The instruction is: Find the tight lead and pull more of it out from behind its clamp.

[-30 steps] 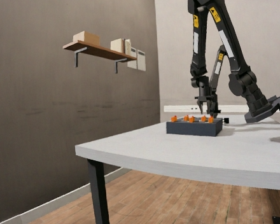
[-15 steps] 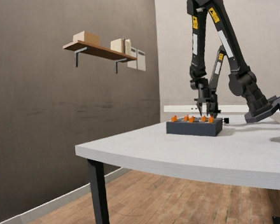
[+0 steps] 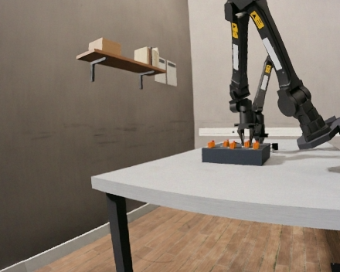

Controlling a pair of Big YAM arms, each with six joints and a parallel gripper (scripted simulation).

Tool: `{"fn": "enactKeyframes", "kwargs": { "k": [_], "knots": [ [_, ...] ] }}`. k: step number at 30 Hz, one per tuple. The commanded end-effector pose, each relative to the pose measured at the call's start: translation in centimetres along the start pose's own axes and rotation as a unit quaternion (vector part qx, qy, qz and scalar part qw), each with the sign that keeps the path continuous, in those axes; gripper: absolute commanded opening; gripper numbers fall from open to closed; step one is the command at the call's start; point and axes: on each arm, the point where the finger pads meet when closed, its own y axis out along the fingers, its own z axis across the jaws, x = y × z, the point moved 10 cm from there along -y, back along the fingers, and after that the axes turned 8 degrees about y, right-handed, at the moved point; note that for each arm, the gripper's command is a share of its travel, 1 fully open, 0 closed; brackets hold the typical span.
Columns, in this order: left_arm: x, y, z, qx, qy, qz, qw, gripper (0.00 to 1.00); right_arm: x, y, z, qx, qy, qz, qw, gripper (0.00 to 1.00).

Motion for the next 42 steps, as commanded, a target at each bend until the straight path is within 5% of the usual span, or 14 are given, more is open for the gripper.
{"fn": "enactKeyframes", "kwargs": {
  "k": [1, 11, 12, 34, 42],
  "knots": [
    [-0.1, 0.7, 0.8, 0.003, -0.004, -0.002, 1.000, 0.35, 0.2, -0.3, -0.3, -0.006, 0.002, -0.006, 1.000, 0.00],
    [-0.2, 0.4, 1.0, 0.009, -0.009, -0.005, 1.000, 0.35, 0.2, -0.3, -0.3, -0.006, 0.002, -0.006, 1.000, 0.00],
    [-0.2, 0.4, 1.0, 0.009, -0.009, -0.005, 1.000, 0.24, 0.2, -0.3, -0.3, -0.006, 0.002, -0.006, 1.000, 0.00],
    [0.0, -0.1, 0.8, 0.016, -0.009, -0.009, 1.000, 0.00, 0.2, -0.3, -0.3, -0.006, 0.002, -0.006, 1.000, 0.00],
    [0.5, -1.1, 1.9, 0.035, -0.008, -0.020, 0.999, 0.05, 0.2, -0.3, -0.3, -0.006, 0.002, -0.006, 1.000, 0.00]
  ]
}}
